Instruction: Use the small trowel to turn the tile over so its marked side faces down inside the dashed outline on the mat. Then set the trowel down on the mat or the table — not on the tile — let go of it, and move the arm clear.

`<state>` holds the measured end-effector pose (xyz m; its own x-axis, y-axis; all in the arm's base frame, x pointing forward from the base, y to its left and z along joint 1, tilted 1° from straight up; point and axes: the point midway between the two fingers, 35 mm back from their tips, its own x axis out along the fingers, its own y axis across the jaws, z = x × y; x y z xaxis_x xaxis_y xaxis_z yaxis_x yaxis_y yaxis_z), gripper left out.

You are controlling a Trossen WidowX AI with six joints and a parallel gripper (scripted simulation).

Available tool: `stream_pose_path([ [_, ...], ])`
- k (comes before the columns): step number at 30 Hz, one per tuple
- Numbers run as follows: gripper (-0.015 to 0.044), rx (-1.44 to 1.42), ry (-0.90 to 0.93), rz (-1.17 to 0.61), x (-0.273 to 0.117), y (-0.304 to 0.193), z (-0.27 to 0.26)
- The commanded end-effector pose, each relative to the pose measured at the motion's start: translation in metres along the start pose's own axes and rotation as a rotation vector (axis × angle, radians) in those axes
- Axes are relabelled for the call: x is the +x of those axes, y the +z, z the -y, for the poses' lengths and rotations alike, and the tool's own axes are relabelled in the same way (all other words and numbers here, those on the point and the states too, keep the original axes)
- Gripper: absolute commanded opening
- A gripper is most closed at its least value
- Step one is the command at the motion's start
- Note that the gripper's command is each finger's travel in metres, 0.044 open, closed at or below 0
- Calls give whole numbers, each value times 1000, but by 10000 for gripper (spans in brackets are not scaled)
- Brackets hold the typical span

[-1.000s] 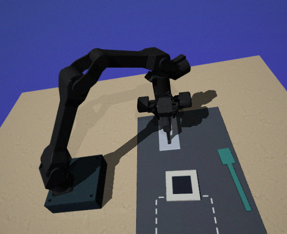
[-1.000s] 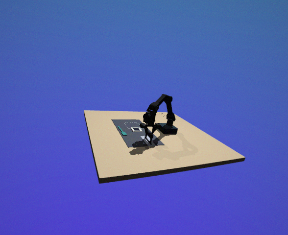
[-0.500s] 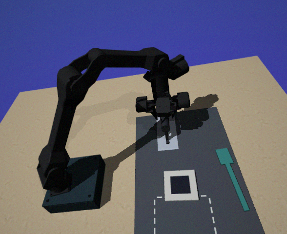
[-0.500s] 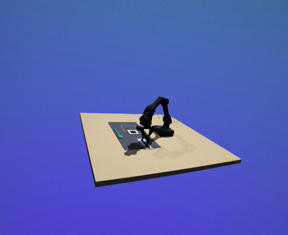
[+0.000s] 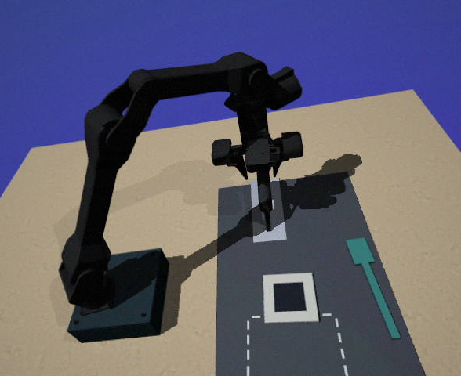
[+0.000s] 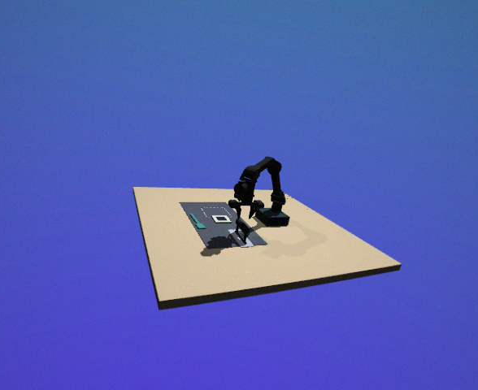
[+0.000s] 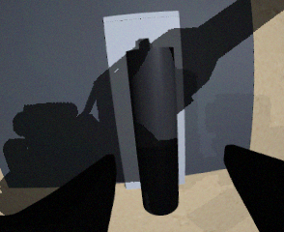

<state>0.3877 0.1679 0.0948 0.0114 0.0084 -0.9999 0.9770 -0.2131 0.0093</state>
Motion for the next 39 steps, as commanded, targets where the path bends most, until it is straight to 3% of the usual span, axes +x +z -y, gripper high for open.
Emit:
stream_pose_path([
  [1,300,0,10,-7,-9,-1,-2],
  [39,300,-1106,285,151,14,-15,4],
])
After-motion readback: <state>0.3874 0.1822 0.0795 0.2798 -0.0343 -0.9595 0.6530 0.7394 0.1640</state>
